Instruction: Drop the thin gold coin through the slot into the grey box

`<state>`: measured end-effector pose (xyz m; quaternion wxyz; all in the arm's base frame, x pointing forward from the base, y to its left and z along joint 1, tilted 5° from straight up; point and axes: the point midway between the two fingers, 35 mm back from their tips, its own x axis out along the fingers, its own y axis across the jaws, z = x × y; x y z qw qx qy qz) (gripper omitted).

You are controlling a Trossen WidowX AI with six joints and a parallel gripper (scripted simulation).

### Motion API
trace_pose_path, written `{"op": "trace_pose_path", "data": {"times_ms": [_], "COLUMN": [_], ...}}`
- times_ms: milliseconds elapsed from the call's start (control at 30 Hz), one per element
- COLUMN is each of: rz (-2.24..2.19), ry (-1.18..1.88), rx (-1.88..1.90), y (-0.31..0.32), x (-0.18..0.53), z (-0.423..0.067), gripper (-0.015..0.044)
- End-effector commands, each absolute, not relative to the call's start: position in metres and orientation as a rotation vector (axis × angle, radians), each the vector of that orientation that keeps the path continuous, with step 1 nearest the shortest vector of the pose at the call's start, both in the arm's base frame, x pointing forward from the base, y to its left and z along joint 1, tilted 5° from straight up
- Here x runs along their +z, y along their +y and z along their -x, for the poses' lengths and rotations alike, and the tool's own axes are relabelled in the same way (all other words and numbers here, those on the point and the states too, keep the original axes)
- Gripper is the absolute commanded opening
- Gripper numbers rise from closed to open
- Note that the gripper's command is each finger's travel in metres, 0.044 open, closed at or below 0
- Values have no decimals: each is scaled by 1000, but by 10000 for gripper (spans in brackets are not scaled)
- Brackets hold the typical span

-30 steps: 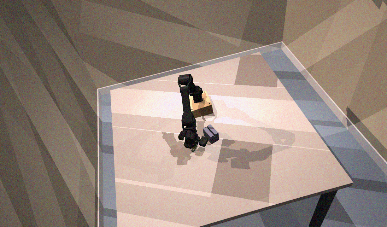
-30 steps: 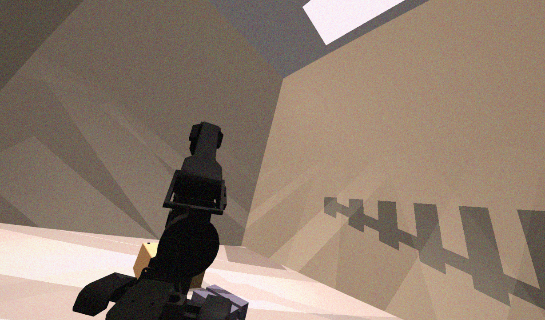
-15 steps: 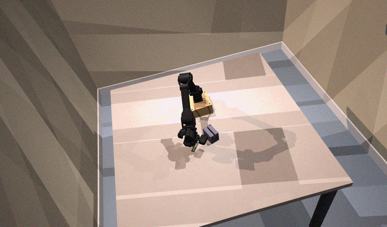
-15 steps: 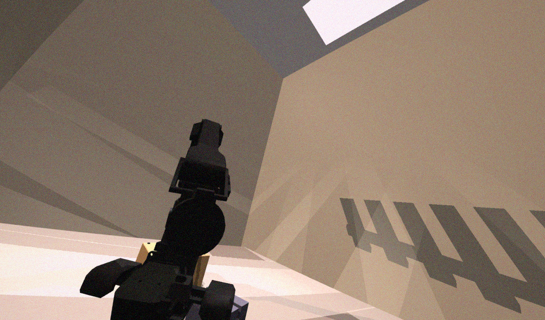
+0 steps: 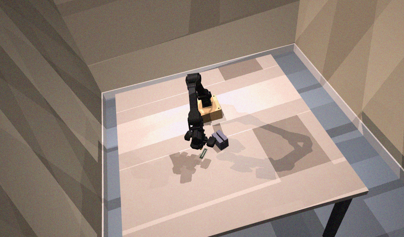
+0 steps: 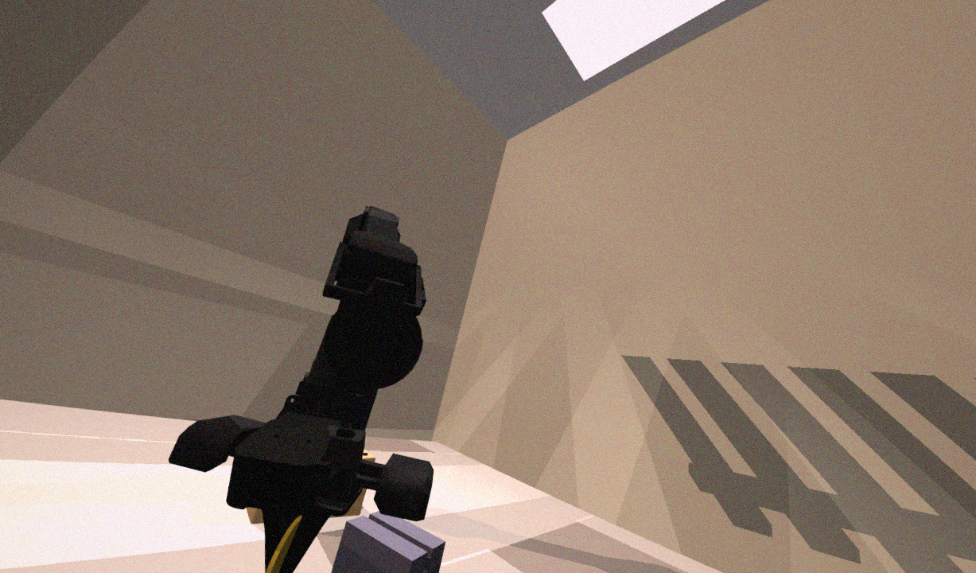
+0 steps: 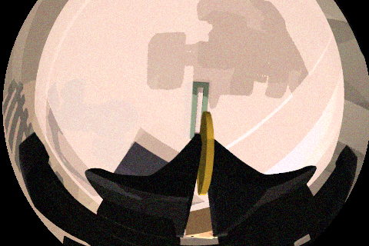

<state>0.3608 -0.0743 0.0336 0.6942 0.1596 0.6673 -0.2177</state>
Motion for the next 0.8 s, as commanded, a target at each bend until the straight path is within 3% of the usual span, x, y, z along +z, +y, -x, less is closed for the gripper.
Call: {"op": "trace_pose_path", "data": {"times_ms": [0, 400, 767], "rz": [-361, -357, -77], "ry": [1484, 1485, 1537], "rx": [-486, -482, -210], "y": [-73, -70, -69], "x": [44, 69, 69], "z": [-361, -358, -357], "gripper": [0, 0, 0]}}
